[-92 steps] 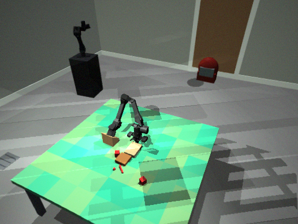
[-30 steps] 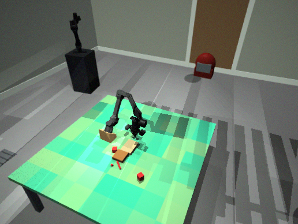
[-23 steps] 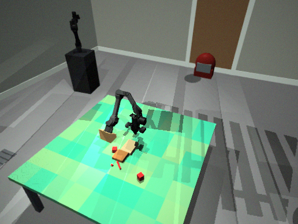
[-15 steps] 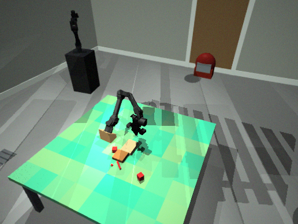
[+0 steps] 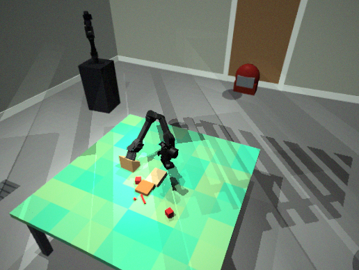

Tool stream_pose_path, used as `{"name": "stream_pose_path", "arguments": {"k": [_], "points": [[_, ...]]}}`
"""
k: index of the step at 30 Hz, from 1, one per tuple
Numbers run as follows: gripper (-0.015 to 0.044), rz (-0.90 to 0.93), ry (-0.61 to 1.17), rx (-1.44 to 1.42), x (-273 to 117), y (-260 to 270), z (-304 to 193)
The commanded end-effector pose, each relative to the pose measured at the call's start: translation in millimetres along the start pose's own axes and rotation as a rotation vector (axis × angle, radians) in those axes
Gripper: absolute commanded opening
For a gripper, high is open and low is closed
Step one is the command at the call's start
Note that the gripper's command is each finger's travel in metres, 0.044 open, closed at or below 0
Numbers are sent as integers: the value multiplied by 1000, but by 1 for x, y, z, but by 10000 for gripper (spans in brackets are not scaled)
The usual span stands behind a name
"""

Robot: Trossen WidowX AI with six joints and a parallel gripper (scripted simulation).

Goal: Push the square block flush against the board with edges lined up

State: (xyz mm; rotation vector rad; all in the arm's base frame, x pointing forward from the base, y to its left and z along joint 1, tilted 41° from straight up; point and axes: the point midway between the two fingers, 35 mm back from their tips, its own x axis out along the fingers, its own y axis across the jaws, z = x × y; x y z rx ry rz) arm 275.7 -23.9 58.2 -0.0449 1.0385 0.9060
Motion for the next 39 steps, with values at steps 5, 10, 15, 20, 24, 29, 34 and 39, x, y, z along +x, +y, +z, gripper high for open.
{"name": "stream_pose_path", "arguments": {"k": [5,10,15,20,24,29,34,39], "points": [[0,-3,2,276,0,-33,-13],[0,-2,0,447,0,-52,-23],[0,0,-3,619,1,-71,-34],[0,1,-4,669,1,-76,-38],[0,1,-4,669,14,-77,-38],[0,3,-5,669,56,-75,-37],[0,3,-5,669,56,-75,-38],[0,3,-5,669,56,-72,-42]]}}
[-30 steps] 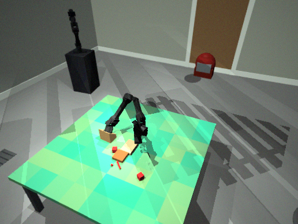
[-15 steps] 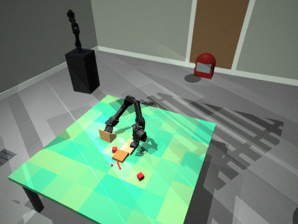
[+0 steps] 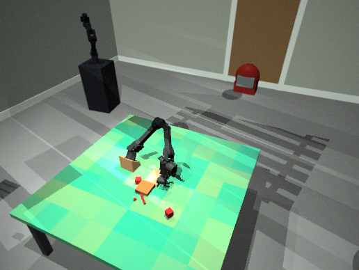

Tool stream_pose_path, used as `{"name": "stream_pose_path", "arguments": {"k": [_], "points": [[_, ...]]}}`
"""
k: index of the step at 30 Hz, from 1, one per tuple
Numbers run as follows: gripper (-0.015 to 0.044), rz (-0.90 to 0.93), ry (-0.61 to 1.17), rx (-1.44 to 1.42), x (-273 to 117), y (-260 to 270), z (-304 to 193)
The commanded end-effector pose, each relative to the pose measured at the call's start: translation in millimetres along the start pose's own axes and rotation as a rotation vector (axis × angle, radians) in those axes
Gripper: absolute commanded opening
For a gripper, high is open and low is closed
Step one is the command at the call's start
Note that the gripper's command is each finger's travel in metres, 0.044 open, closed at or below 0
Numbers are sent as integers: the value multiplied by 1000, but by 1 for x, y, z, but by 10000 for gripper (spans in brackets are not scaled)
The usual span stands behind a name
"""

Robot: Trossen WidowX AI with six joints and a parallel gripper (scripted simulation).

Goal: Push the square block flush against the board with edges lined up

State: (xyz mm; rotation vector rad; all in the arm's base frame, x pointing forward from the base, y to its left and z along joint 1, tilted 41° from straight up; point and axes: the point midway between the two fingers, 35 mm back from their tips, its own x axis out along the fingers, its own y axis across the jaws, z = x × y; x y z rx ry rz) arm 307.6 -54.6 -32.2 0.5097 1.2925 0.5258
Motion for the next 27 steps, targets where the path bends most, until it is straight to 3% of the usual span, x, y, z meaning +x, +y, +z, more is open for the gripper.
{"name": "stream_pose_path", "arguments": {"k": [1,27], "points": [[0,4,-2,6,1,0,-5],[0,3,-1,7,1,0,-33]]}}
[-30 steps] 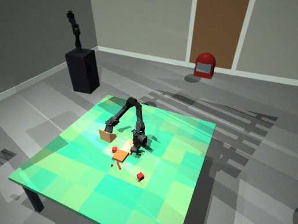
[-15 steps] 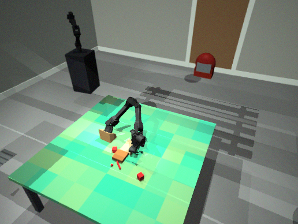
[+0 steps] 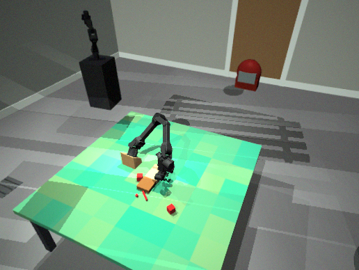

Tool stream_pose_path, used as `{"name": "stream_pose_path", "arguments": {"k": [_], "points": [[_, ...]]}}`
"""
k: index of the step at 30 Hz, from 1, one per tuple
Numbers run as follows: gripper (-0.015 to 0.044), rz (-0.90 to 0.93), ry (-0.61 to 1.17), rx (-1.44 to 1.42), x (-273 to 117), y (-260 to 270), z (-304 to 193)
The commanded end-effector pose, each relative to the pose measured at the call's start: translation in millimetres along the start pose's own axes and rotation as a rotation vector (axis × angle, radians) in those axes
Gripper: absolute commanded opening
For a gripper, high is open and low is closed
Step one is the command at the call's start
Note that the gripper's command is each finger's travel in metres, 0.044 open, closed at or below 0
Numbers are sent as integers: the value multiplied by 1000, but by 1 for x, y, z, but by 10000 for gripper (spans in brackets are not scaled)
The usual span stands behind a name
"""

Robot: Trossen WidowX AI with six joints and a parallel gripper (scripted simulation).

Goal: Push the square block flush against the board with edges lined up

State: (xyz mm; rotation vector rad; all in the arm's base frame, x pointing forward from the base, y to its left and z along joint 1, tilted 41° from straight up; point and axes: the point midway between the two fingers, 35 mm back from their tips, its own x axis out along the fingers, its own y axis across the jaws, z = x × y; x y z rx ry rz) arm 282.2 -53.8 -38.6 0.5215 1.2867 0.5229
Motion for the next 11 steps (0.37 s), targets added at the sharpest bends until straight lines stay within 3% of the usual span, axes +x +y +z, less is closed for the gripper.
{"name": "stream_pose_path", "arguments": {"k": [1,11], "points": [[0,-2,7,-1,0,1,-8],[0,-2,7,-1,0,0,2]]}}
